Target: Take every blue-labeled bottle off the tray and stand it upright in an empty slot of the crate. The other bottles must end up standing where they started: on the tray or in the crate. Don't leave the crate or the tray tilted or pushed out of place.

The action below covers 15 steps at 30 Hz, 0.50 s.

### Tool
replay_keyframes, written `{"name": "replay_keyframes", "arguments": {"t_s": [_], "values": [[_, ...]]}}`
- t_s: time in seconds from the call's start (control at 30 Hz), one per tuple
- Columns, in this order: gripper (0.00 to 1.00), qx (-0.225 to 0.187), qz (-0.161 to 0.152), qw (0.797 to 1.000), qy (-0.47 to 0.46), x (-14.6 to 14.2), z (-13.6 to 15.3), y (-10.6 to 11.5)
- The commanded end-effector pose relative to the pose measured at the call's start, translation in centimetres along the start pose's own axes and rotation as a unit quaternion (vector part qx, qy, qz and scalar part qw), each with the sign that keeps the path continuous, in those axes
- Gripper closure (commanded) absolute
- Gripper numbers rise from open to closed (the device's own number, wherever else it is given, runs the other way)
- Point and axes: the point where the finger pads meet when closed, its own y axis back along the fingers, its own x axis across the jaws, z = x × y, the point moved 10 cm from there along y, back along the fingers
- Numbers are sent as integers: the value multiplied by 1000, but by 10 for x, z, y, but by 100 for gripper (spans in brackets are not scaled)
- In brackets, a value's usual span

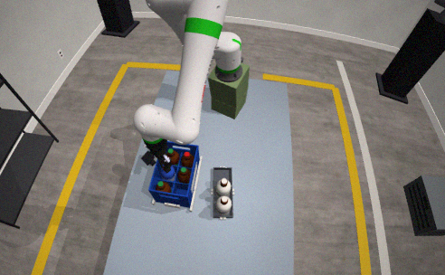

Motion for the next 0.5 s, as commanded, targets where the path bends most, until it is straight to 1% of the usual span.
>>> {"name": "replay_keyframes", "arguments": {"t_s": [0.0, 0.47], "values": [[90, 1, 0, 1000, 0, 0, -1, 0], [90, 1, 0, 1000, 0, 0, -1, -6]]}}
